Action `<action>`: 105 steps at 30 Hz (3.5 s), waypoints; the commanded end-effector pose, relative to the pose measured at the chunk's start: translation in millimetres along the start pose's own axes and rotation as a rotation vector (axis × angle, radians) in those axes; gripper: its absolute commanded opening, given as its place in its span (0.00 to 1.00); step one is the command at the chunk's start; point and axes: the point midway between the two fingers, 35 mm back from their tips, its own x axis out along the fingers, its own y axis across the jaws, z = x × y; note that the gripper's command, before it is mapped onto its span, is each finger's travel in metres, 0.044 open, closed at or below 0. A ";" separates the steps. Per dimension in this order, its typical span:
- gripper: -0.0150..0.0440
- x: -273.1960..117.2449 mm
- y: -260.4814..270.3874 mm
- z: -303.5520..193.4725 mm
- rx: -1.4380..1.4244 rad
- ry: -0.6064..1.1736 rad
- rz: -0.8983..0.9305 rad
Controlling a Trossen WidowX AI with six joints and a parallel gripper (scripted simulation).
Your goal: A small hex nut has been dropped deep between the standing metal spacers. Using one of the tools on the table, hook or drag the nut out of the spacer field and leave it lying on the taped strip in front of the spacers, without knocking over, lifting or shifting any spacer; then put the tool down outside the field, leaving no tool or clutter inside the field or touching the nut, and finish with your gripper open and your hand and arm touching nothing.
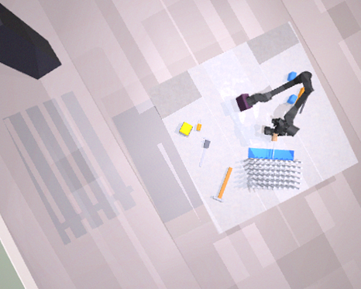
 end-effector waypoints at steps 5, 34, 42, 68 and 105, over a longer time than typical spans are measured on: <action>0.25 0.6 -4.2 -7.5 -0.013 0.007 -0.009; 0.25 5.9 -4.6 -23.0 -0.014 0.008 -0.009; 0.25 7.5 -4.6 -27.4 -0.014 0.008 -0.009; 0.25 12.5 -4.9 -42.0 -0.015 0.009 -0.009; 0.25 20.1 -5.1 -63.5 -0.016 0.011 -0.009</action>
